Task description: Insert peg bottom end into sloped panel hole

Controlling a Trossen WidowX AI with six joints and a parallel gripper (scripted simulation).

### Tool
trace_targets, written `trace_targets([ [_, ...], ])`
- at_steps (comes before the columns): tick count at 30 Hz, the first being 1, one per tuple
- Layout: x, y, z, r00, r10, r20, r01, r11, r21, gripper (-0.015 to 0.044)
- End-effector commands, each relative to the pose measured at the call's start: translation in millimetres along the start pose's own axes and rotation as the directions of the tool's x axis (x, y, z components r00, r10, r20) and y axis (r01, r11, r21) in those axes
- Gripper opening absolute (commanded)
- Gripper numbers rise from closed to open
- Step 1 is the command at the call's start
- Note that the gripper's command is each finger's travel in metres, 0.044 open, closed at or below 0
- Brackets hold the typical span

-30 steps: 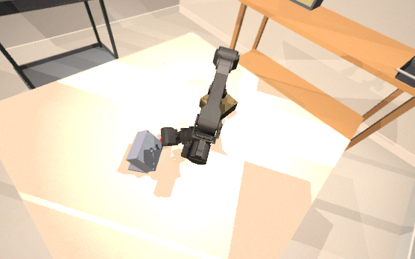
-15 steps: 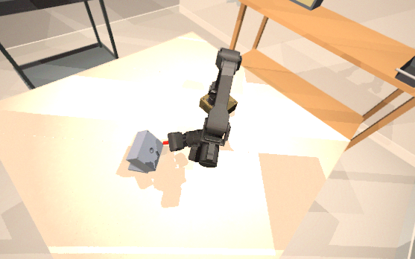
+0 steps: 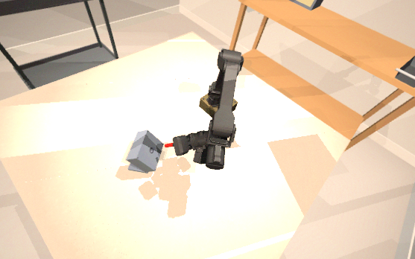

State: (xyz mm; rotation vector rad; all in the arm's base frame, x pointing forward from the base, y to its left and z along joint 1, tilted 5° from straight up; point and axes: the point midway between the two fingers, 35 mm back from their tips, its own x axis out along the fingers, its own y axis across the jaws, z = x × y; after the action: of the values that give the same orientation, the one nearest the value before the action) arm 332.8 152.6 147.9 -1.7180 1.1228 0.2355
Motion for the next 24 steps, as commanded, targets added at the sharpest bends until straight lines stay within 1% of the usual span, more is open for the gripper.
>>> trace_targets([
  [1,4.9,-0.1,1.5,1.0,-0.009,-0.002,0.009,1.0,-0.015,0.0],
  [24,35.4,-3.0,7.1,0.999,-0.048,0.002,0.048,0.997,-0.056,0.0],
])
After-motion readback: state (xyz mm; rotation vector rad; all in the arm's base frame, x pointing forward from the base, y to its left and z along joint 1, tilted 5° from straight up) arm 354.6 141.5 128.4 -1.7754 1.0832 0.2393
